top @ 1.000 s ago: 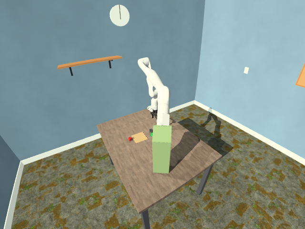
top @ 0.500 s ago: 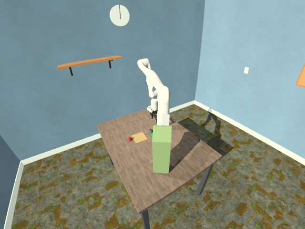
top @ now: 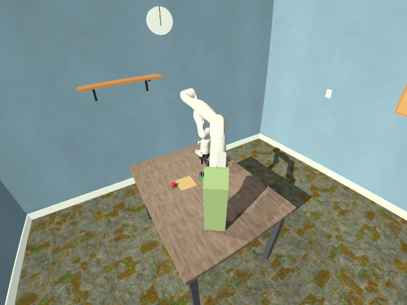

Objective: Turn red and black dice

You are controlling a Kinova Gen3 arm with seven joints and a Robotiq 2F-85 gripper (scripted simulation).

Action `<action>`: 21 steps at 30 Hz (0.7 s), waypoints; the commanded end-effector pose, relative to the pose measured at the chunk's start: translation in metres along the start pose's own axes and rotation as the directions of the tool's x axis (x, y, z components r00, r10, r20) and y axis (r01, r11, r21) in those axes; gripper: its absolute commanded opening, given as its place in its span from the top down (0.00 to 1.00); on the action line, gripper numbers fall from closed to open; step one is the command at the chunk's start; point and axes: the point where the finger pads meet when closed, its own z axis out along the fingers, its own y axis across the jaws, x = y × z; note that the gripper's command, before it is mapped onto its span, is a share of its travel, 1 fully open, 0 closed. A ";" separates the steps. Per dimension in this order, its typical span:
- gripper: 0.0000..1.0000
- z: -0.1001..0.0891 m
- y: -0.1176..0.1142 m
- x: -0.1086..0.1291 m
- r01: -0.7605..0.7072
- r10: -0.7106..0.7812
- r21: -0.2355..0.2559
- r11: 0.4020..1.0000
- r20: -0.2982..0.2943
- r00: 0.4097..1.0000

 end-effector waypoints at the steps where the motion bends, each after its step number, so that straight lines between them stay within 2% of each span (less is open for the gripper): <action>1: 0.00 0.014 -0.015 -0.012 0.002 -0.003 0.032 0.999 0.024 1.000; 7: 0.00 0.025 -0.015 -0.012 0.002 -0.003 0.032 0.999 0.024 1.000; 21: 0.00 0.025 -0.015 -0.012 0.002 -0.003 0.032 0.999 0.024 1.000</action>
